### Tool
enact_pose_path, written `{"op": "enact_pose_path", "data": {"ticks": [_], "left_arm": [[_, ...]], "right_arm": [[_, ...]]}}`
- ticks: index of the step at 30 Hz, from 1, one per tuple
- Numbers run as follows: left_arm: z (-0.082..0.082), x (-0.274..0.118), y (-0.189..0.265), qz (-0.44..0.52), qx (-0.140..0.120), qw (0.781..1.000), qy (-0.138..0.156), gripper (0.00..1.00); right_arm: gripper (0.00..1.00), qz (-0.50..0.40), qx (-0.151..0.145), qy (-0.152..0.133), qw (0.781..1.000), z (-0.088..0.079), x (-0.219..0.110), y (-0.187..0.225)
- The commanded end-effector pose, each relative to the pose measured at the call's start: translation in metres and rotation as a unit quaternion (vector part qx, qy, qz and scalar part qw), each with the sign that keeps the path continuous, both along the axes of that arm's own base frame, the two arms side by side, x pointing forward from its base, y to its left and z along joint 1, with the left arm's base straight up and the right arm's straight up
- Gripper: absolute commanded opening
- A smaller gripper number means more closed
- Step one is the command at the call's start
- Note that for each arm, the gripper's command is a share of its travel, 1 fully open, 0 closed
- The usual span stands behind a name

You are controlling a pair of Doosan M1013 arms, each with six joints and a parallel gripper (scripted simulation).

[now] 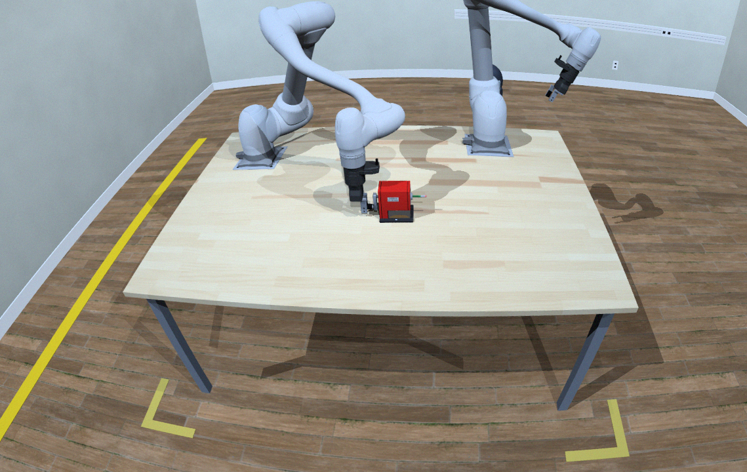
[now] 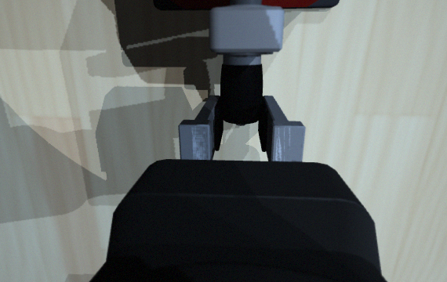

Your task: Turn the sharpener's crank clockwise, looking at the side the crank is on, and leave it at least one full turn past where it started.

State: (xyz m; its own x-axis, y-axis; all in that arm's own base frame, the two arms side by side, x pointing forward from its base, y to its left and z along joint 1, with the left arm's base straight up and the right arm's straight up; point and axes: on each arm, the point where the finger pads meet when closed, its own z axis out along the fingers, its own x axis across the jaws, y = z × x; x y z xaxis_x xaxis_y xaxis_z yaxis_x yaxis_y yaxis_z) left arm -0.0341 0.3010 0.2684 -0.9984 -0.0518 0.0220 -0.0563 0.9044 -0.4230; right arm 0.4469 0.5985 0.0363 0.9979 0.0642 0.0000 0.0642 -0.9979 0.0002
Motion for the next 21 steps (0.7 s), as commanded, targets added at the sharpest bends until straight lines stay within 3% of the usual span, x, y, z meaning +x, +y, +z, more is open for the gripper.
{"op": "enact_pose_path", "data": {"ticks": [1, 21], "left_arm": [[0.0005, -0.0001, 0.0003, 0.000, 0.001, 1.000, 0.000, 1.00], [0.0005, -0.0001, 0.0003, 0.000, 0.001, 1.000, 0.000, 1.00]], "right_arm": [[0.00, 0.000, 0.001, 0.000, 1.000, 0.0012, 0.0004, 0.0005], [0.00, 0.000, 0.001, 0.000, 1.000, 0.0024, -0.0095, -0.0001]]}}
